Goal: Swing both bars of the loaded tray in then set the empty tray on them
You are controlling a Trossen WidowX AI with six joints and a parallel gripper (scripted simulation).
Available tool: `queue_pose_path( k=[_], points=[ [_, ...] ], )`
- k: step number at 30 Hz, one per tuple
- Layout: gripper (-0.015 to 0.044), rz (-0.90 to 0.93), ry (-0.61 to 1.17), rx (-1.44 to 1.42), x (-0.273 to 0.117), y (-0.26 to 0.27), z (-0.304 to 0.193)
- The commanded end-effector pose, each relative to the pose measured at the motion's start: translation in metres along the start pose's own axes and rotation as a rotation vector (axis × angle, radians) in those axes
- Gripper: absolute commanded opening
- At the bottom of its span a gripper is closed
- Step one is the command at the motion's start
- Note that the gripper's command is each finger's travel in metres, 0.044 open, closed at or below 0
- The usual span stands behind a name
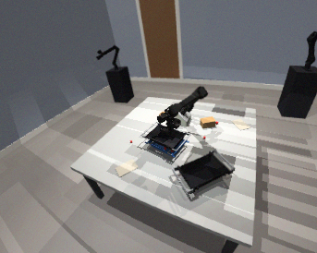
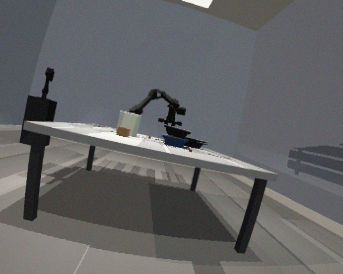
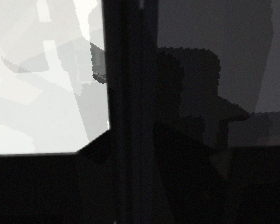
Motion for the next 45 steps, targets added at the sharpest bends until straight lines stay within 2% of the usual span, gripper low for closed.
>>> queue_pose_path(
  k=[1,10,40,45],
  points=[
    [0.0,0.026,0.002,0.008,0.0062,0.0033,0.0018],
    [0.0,0.026,0.002,0.008,0.0062,0.0033,0.0018],
    [0.044,0.026,0.002,0.008,0.0062,0.0033,0.0018],
    [0.044,0.022,0.003,0.0,0.0054,0.0027,0.0015]
  ],
)
Point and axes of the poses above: the point midway between the two fingers, 35 mm back from their tips, its own x axis out along the fingers, its own y axis across the jaws, z = x × y, the point moved 9 cm from there along -x, back along the fingers, and after that the axes turned 7 degrees about x, right-handed, at the moved point
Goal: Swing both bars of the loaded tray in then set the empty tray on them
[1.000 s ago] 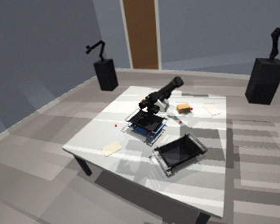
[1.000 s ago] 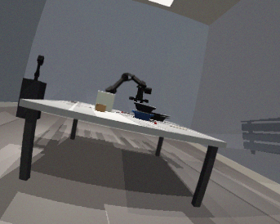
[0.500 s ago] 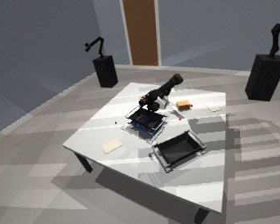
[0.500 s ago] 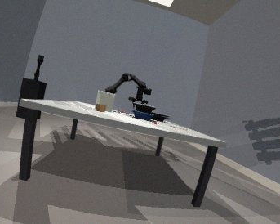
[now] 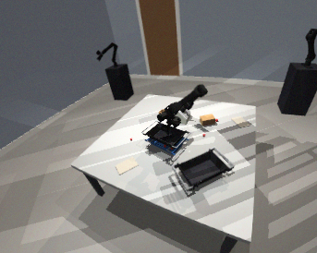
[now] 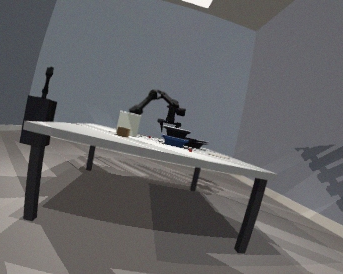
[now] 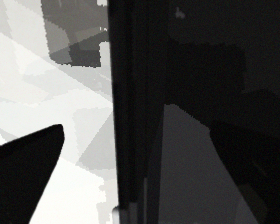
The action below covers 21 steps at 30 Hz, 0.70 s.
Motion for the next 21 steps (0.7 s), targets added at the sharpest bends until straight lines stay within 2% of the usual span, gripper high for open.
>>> queue_pose_path(
  k=[1,6,21],
  points=[
    [0.044,0.0,0.0,0.0,0.0,0.0,0.0],
    [0.044,-0.001,0.003,0.002,-0.015,-0.003,0.0],
    [0.044,0.003,0.003,0.009,-0.106,-0.002,-0.001]
  ],
)
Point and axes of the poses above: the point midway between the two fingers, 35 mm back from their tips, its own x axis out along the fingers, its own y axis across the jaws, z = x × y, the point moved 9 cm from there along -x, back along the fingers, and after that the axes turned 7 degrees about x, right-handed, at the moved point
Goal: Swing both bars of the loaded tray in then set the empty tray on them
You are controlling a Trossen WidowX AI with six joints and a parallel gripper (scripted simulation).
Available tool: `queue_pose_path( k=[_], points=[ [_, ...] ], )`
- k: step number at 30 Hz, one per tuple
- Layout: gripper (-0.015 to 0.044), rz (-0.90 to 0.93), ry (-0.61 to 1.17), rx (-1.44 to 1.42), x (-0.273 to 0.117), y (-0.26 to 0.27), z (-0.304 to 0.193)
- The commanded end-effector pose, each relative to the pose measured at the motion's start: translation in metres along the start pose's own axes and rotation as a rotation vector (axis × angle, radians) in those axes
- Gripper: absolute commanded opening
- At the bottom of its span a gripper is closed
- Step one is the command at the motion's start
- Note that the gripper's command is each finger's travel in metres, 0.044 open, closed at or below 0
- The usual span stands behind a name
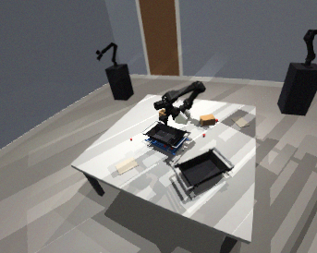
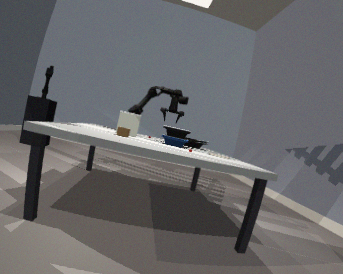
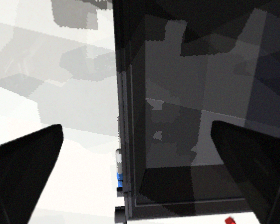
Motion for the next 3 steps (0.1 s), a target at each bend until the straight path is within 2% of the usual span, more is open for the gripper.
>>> queue_pose_path(
  k=[1,3],
  points=[
    [0.044,0.003,0.002,-0.007,-0.0189,0.0027,0.0002],
    [0.044,-0.002,-0.001,0.0,-0.012,0.0026,-0.0005]
  ],
)
Point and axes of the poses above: the point midway between the two fingers, 35 mm back from their tips, its own x axis out along the fingers, its own y axis across the jaws, z = x × y, the point moved 9 cm from there along -x, back along the fingers, and after that the axes turned 7 degrees about x, right-handed, at the moved point
